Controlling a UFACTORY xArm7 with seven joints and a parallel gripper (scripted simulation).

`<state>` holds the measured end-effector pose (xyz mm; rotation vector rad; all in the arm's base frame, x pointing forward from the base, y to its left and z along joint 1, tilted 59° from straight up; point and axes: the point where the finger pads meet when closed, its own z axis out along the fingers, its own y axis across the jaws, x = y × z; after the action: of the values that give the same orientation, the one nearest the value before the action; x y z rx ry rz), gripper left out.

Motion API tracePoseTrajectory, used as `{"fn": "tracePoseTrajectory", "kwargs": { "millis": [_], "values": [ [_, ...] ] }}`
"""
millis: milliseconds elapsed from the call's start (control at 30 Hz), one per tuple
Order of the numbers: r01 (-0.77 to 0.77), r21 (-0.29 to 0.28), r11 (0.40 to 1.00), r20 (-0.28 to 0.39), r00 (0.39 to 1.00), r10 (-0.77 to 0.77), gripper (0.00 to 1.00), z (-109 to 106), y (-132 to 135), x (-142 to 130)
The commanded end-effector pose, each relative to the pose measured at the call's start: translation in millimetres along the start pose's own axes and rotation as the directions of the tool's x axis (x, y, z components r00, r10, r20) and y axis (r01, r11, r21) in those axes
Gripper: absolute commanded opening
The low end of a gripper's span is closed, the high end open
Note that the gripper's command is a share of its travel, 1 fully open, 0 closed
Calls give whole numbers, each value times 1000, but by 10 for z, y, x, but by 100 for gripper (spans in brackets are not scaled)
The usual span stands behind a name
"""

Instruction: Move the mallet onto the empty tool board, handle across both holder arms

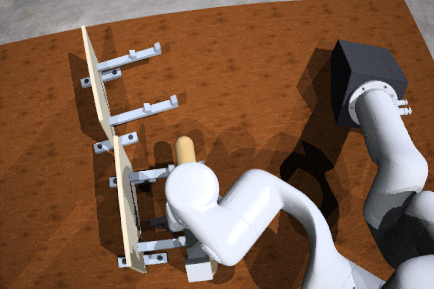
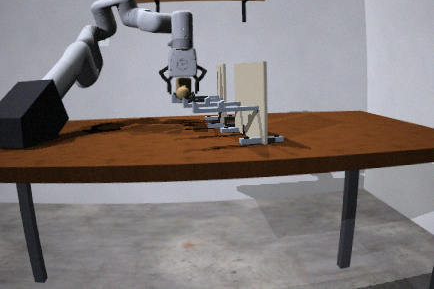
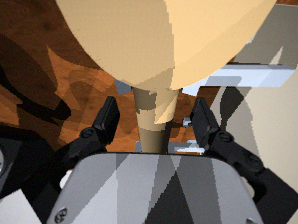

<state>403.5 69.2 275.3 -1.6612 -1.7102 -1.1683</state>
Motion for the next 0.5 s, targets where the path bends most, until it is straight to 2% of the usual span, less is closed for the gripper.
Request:
{"fn": "tracePoseTrajectory", "kwargs": {
  "millis": [0,67,267,467],
  "values": [
    [1,-5,1000,0,1000,-1,100,-143,19,-1],
    [1,-5,1000,0,1000,-1,100,-429,16,-1],
    [1,-5,1000,0,1000,-1,100,-950,12,-1],
    [0,-5,1000,1,1000,0,100,-1008,7,-1]
  ]
}}
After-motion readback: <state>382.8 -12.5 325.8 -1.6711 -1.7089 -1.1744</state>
